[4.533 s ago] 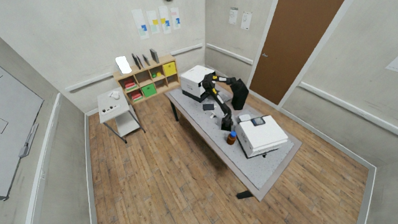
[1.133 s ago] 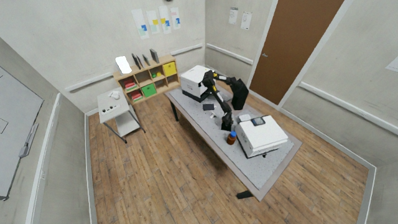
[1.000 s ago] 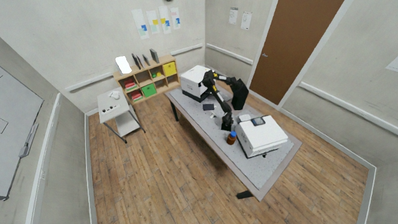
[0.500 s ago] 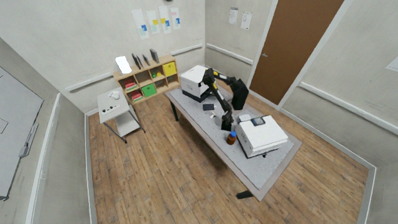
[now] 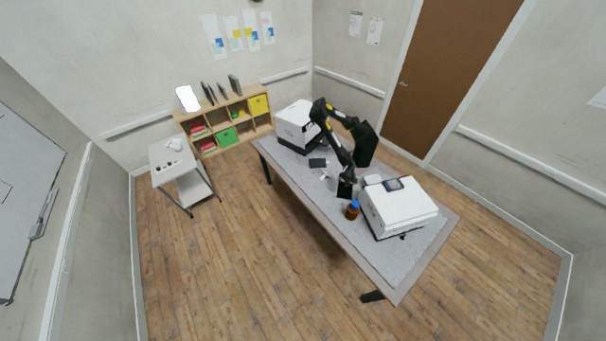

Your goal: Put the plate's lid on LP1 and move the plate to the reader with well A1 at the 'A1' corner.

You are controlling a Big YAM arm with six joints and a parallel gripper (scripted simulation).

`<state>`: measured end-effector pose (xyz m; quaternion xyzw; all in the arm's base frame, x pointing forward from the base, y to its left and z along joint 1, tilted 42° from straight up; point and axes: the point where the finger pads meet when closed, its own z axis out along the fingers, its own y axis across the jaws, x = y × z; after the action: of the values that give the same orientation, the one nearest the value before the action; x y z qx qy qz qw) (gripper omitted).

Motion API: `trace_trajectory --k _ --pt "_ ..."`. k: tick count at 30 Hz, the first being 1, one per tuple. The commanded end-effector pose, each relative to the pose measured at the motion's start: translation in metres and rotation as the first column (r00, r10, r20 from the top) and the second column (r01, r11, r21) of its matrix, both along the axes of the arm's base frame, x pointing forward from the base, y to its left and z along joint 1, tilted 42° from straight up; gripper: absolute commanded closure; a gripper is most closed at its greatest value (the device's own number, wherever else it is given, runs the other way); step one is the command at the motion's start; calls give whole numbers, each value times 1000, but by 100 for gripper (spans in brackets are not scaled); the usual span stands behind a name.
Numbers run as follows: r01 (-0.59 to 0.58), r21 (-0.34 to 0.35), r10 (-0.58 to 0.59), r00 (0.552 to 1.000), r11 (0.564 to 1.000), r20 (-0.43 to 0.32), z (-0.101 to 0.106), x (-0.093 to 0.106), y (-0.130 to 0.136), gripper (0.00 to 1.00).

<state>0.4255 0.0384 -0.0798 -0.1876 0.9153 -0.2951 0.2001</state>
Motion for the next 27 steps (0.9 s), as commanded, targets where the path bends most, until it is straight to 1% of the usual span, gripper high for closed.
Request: trace_trajectory --k 1,3,5,7,10,12,15,18,20,22,24,27 --pt "-16 20 16 999 1000 39 20 5 23 0" --pt "-14 19 13 999 1000 37 23 1 25 0" --pt "-5 13 4 1000 1000 20 21 -6 21 0" --pt "-5 13 4 1000 1000 20 21 -6 21 0" --pt "-3 6 3 1000 1000 5 19 -14 17 0" --pt "-3 4 3 1000 1000 4 17 -12 14 0" --pt "0 4 0 1000 1000 13 17 -4 12 0" --pt "-6 -1 6 1000 1000 11 14 -2 11 0" --pt "-10 1 10 1000 1000 21 18 1 12 0" --pt "-80 -34 79 996 996 -28 13 -5 23 0" --pt "-80 -34 79 996 996 -28 13 -5 23 0" --pt "-172 -76 163 981 982 -105 4 -16 36 0"
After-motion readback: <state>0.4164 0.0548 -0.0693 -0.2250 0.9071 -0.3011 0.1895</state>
